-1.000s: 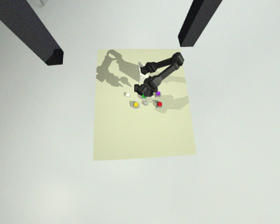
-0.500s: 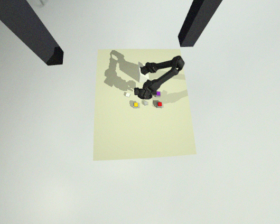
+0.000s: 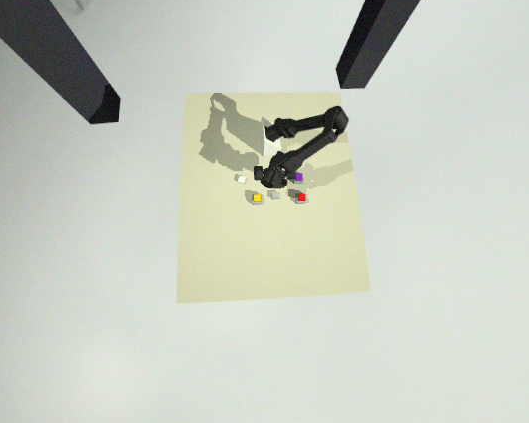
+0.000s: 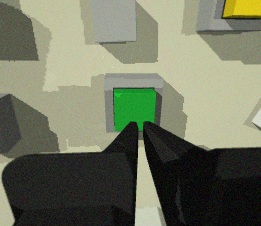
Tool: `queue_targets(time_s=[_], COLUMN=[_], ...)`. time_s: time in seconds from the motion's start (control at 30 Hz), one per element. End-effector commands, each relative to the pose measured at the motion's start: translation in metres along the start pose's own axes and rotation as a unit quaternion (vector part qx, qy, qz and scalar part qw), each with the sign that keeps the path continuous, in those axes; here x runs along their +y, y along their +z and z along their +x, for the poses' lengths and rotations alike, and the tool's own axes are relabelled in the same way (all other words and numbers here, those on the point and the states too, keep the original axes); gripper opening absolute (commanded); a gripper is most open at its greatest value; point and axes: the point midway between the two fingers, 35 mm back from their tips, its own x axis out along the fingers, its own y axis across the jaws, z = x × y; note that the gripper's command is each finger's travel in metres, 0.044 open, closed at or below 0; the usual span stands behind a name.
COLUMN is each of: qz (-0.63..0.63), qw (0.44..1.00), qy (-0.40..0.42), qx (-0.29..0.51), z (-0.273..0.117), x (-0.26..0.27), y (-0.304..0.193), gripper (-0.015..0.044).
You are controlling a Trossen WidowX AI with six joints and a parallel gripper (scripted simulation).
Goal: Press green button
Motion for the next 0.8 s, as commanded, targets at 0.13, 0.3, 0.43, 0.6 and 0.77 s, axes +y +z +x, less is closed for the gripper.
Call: queue_targets(time_s=[0.13, 0.3, 0.43, 0.6, 0.77], qz=[0.002, 0.003, 0.002, 0.002, 0.002], qw=[1.0, 1.0, 1.0, 1.0, 1.0], qy=[0.002, 0.002, 0.002, 0.003, 0.003], qx=[-0.001, -0.001, -0.001, -0.001, -0.001], z=[0.011, 0.019, 0.025, 0.033, 0.034], x=[0.0, 0.0, 0.001, 0.001, 0.001], y=[0.001, 0.001, 0.0, 0.0, 0.0], gripper=[0.002, 0.002, 0.002, 0.002, 0.002])
